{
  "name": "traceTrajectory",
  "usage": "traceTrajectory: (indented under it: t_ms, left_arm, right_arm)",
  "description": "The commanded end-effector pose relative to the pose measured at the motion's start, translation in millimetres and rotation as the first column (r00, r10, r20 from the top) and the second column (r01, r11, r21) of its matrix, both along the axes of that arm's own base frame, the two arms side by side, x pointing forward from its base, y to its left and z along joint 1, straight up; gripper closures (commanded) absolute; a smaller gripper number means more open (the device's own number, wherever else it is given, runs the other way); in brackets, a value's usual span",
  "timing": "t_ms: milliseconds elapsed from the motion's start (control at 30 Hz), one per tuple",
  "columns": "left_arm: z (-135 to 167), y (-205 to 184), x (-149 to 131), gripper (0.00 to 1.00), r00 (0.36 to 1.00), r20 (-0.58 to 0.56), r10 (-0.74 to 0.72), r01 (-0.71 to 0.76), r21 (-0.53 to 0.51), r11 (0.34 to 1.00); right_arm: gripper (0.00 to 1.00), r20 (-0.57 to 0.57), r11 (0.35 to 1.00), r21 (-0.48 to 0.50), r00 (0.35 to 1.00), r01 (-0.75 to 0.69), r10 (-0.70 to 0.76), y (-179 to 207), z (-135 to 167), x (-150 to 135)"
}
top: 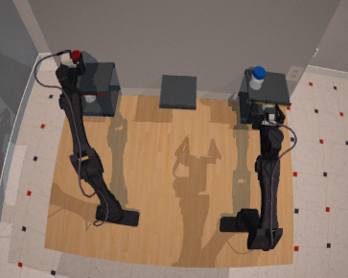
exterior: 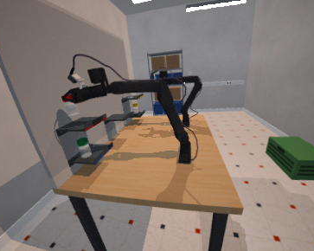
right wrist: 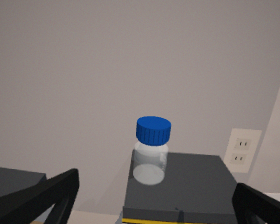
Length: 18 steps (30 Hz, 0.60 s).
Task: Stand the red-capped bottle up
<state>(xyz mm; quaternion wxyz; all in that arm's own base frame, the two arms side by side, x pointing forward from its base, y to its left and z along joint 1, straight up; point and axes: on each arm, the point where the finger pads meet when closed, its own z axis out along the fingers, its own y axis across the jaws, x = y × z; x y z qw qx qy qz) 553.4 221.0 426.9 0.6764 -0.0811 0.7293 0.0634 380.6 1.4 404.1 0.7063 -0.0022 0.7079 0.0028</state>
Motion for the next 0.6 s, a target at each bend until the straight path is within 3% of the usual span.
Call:
traceTrajectory:
  t_ms: [0,133,400,467,567]
  left_arm:
    - [40,-1,-7,0.50,0.995,0.099,0.013,-0.017,0.036,0.999]
    - [47,-12,-6,0.50,0.990,0.124,0.067,-0.069,0.017,0.997]
    - [21,-116,5,0.50,0.976,0.124,0.181,-0.174,-0.065,0.983]
    - [21,-116,5,0.50,0.976,0.124,0.181,-0.174,-0.065,0.983]
    - [5,-195,3,0.50,0.984,0.111,0.137,-0.130,-0.072,0.989]
  right_arm:
    - [0.00,0.002,1.000,-0.003,1.000,0.001,-0.001,2,6,2]
    - [0.00,0.002,1.000,-0.003,1.000,0.001,-0.001,2,6,2]
    - [0.00,0.013,1.000,-0.001,1.000,0.007,-0.007,0,7,0]
    - [0.00,0.013,1.000,-0.001,1.000,0.007,-0.007,0,7,0]
    - [0.00,0.013,1.000,-0.001,1.000,0.007,-0.007,0,7,0]
